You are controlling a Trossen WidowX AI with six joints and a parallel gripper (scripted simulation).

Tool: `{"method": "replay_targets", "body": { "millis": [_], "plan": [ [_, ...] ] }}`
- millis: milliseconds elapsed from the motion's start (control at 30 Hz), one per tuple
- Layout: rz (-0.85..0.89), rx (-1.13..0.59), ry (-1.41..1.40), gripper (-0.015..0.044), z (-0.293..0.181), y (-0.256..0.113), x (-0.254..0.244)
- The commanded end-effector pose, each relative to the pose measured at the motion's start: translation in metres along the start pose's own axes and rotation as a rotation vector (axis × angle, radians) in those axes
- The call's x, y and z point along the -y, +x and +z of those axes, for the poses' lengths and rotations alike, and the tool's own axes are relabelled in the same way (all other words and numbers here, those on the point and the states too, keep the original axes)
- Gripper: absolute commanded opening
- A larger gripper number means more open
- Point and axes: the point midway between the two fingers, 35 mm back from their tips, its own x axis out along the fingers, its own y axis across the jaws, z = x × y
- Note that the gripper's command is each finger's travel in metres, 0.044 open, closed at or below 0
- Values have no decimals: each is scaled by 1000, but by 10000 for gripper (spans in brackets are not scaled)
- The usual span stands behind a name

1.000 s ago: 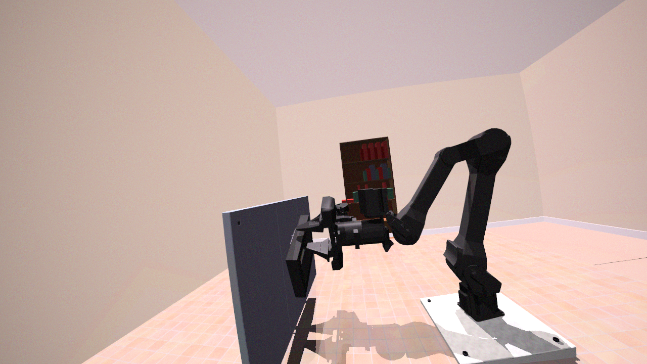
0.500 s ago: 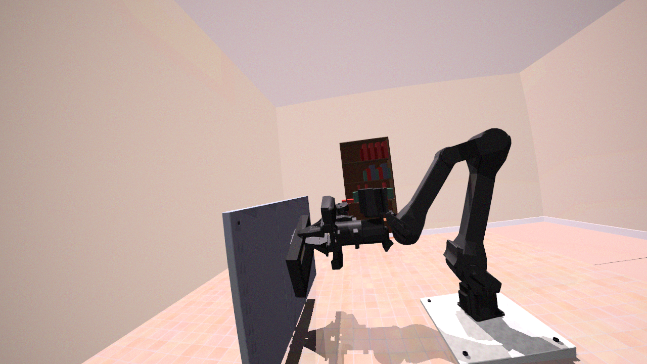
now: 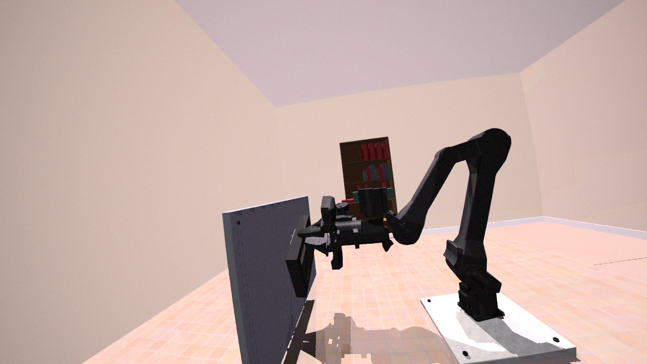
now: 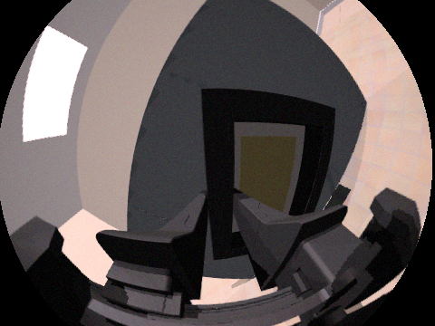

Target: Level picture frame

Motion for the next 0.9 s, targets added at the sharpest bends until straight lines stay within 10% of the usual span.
{"method": "replay_targets", "body": {
  "millis": [0,867],
  "plan": [
    [-2,4,-2,0,0,0,-1],
    [-2,4,-2,0,0,0,-6]
  ]
}}
